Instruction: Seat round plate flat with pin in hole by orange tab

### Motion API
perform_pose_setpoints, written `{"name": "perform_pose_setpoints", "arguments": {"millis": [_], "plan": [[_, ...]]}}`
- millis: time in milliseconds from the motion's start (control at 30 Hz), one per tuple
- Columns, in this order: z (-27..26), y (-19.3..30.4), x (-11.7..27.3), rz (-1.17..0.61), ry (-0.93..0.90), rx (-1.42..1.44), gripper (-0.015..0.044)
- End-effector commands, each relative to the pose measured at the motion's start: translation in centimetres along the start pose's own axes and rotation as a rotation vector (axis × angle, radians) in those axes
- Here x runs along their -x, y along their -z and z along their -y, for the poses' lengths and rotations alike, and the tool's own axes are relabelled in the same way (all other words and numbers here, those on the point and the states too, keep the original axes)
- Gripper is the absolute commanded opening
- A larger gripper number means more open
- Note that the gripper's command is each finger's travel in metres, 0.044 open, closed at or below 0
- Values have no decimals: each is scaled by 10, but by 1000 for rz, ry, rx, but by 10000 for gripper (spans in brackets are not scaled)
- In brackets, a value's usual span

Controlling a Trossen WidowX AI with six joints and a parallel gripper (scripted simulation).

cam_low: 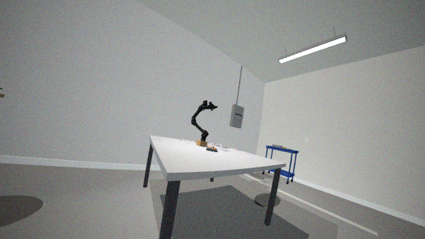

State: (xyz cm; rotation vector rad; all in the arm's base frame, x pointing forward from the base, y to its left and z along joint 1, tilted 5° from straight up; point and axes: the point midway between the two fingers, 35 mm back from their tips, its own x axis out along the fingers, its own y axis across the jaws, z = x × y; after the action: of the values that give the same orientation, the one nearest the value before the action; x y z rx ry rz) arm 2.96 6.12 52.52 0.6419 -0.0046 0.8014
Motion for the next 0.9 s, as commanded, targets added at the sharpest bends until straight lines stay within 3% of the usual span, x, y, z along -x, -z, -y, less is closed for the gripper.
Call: {"name": "perform_pose_setpoints", "arguments": {"millis": [0, 233, 467, 667, 867], "plan": [[48, 22, -52, -109, 175, 20, 0], [138, 68, -109, -312, 436, 46, 0], [237, 121, -131, -544, 685, 45, 0], [307, 162, -122, -728, 848, 11, 0], [389, 224, -78, -1009, 1033, -89, 0]]}}
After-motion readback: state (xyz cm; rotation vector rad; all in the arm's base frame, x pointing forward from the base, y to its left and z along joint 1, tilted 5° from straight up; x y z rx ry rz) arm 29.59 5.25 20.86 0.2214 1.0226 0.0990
